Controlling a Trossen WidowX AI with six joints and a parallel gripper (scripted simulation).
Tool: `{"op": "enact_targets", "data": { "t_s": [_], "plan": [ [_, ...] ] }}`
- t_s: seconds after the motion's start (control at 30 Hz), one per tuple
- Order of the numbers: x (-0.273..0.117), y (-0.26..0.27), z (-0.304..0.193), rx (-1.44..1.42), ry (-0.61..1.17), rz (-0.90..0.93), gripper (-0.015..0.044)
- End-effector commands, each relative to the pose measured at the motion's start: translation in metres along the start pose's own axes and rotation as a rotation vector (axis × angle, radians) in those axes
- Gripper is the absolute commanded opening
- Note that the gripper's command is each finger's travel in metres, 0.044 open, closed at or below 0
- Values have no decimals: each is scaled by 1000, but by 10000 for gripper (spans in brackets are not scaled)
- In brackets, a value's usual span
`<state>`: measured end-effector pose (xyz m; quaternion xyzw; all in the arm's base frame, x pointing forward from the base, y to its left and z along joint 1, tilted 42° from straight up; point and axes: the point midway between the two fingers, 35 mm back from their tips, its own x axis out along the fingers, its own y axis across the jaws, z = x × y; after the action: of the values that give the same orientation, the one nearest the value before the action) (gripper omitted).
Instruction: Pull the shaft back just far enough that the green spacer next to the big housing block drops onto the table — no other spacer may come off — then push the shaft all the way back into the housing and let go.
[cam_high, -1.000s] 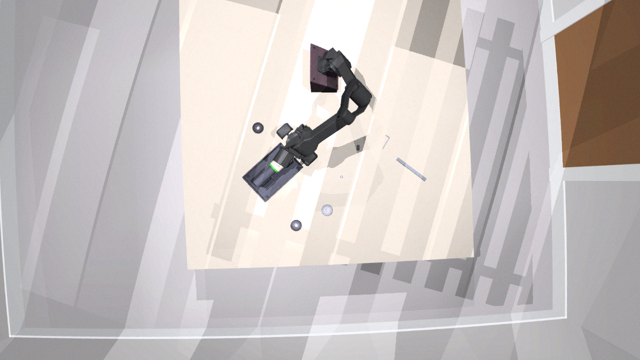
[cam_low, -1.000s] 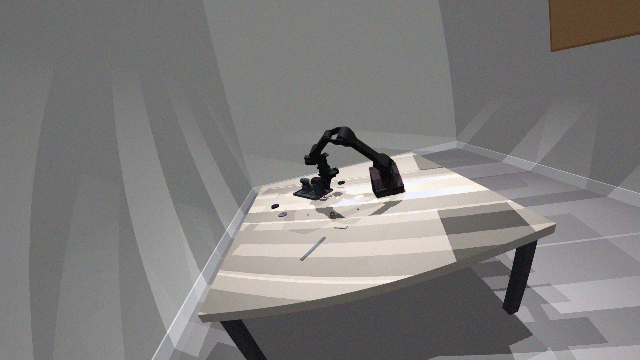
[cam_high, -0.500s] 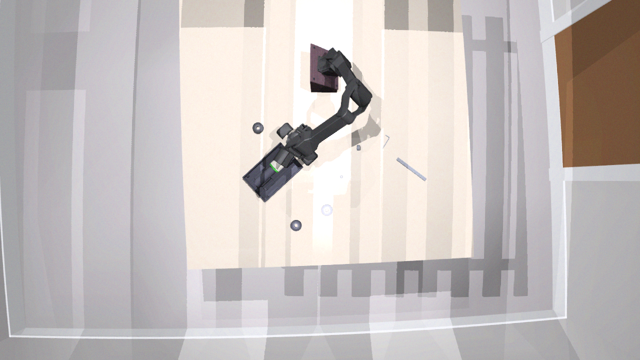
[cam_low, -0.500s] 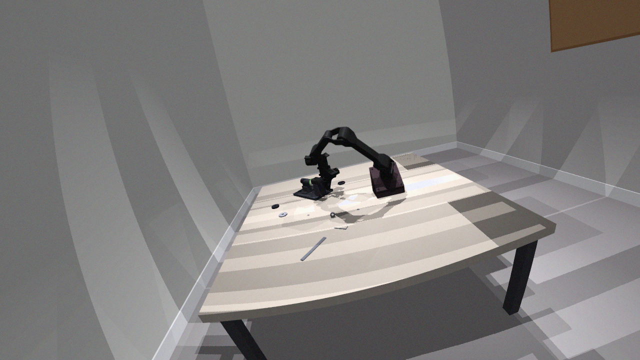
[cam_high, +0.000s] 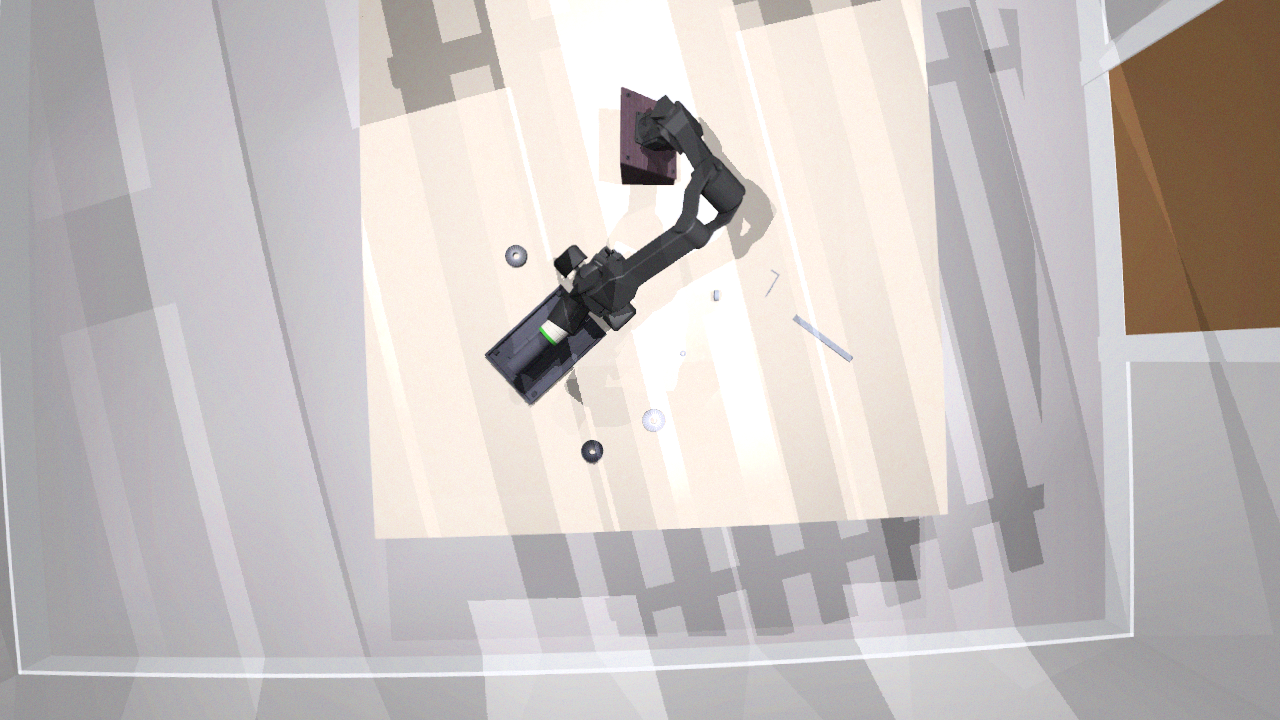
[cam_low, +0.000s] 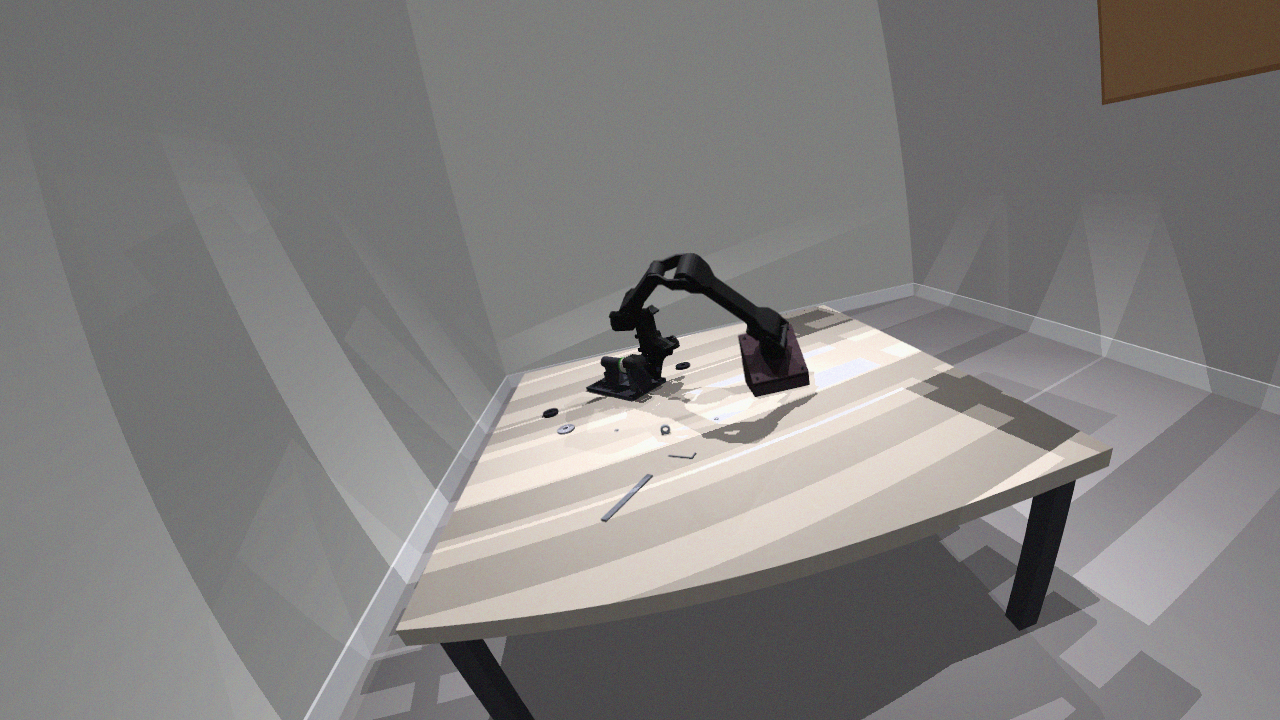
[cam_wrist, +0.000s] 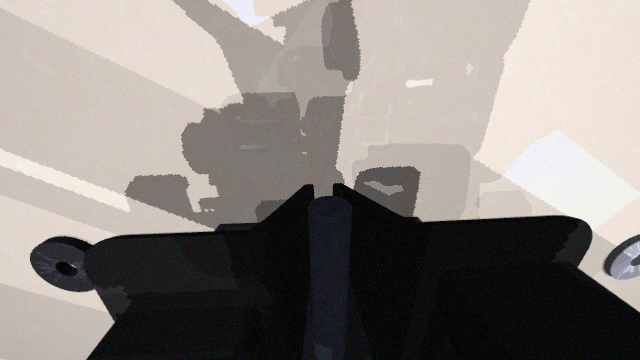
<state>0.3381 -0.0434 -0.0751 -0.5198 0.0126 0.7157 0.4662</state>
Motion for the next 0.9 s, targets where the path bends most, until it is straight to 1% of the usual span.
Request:
{"op": "enact_targets", "data": {
  "t_s": [0.0, 0.87],
  "plan": [
    [0, -1, 1, 5, -2, -4, 0],
    [0, -1, 4, 6, -2, -4, 0]
  ]
}}
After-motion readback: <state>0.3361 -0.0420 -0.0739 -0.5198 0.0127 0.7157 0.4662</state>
